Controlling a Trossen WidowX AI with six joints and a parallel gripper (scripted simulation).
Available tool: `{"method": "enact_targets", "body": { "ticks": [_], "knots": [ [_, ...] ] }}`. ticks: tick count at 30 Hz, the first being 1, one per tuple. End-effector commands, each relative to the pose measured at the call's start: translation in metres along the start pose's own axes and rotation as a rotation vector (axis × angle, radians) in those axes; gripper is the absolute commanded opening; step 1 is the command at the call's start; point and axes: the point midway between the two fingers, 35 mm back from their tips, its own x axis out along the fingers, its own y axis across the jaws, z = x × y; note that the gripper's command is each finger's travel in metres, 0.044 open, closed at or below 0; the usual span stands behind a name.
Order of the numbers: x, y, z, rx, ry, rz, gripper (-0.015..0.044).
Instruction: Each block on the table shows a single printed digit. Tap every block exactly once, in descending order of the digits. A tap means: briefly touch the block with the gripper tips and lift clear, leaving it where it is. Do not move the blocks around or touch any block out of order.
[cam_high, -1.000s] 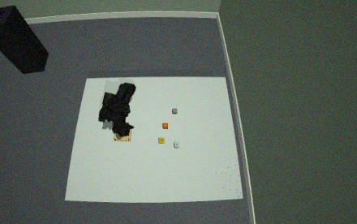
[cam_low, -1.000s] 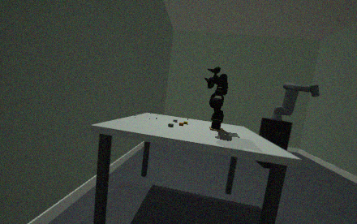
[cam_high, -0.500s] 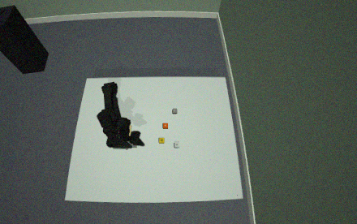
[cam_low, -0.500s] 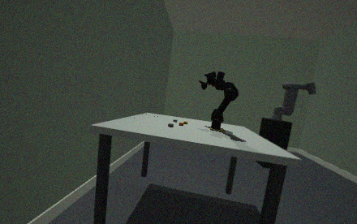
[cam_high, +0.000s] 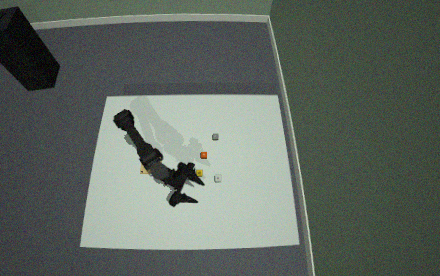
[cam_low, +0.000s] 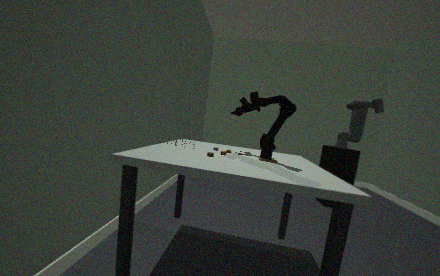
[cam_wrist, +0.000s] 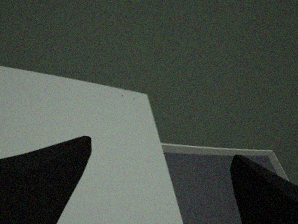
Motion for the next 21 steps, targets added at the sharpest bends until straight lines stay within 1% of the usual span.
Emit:
{"method": "enact_targets", "body": {
  "ticks": [1, 5, 8, 15, 21],
  "knots": [
    [0.033, 0.064, -0.034, 0.13, 0.325, 0.212, 0.04],
    [0.036, 0.103, -0.055, 0.142, 0.536, 0.316, 0.04],
    [0.032, 0.132, -0.07, 0.119, 0.707, 0.383, 0.04],
    [-0.001, 0.187, -0.097, -0.054, 1.12, 0.482, 0.04],
    [-0.003, 0.189, -0.098, -0.071, 1.145, 0.485, 0.04]
  ]
}}
